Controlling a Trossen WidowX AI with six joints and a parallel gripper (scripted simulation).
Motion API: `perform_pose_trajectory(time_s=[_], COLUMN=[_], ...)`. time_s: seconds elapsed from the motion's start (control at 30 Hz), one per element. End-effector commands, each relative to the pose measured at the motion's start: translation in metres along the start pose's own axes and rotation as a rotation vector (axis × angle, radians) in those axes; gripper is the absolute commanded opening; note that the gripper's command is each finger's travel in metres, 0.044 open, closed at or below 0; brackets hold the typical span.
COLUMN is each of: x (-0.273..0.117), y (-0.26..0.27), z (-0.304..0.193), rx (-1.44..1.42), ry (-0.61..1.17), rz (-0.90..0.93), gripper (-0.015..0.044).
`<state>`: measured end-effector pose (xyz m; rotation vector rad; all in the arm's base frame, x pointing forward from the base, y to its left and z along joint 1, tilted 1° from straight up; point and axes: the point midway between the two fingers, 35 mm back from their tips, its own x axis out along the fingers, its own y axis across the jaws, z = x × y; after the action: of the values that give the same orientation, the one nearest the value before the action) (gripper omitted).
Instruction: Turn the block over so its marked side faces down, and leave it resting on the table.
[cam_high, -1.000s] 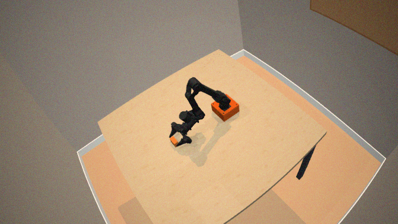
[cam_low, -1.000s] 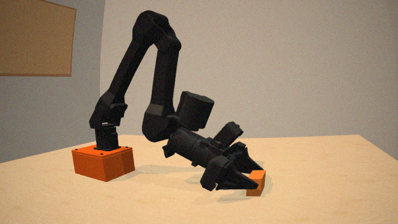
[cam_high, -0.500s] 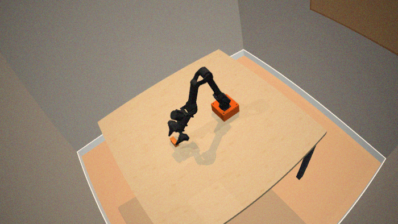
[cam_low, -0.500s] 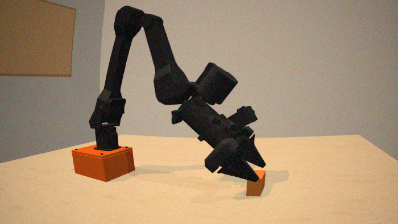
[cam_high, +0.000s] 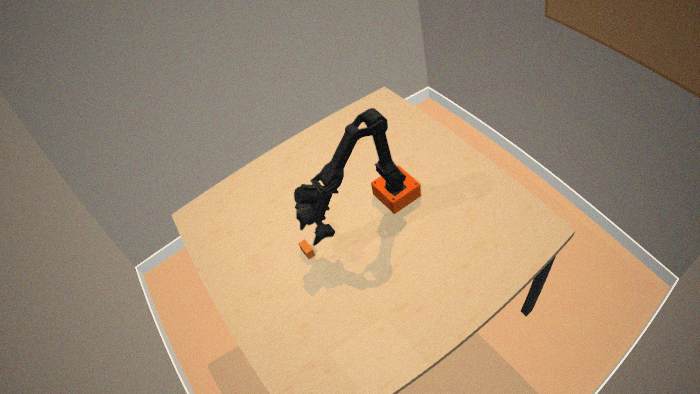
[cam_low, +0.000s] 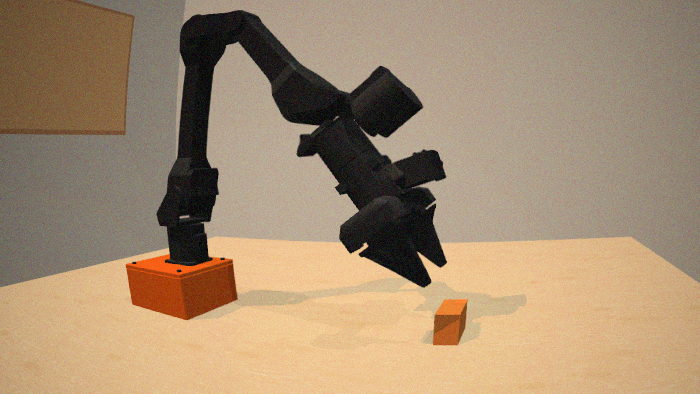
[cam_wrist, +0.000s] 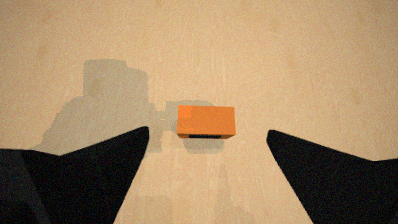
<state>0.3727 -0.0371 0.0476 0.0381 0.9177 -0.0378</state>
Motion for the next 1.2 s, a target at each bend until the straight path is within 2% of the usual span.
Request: perform_pose_trajectory(time_s=[0.0,0.3,0.6,0.77,0.9,1.17], x=[0.003,0.008,-0.003,-0.005,0.022,0.035], y=[-0.001,-0.002,0.0,0.0,-0.001,-0.001], z=[0.01,0.038,0.053,0.054,0.036,0.026], rx=[-0.006,-0.003,-0.005,-0.006,-0.006,-0.006], ry=[0.064,0.34,0.597,0.615,0.615,0.615], rz=[-0.004,-0.004,-0.006,-0.006,-0.006,-0.006], gripper=[0.044,0.044,0.044,0.044,0.044,0.044])
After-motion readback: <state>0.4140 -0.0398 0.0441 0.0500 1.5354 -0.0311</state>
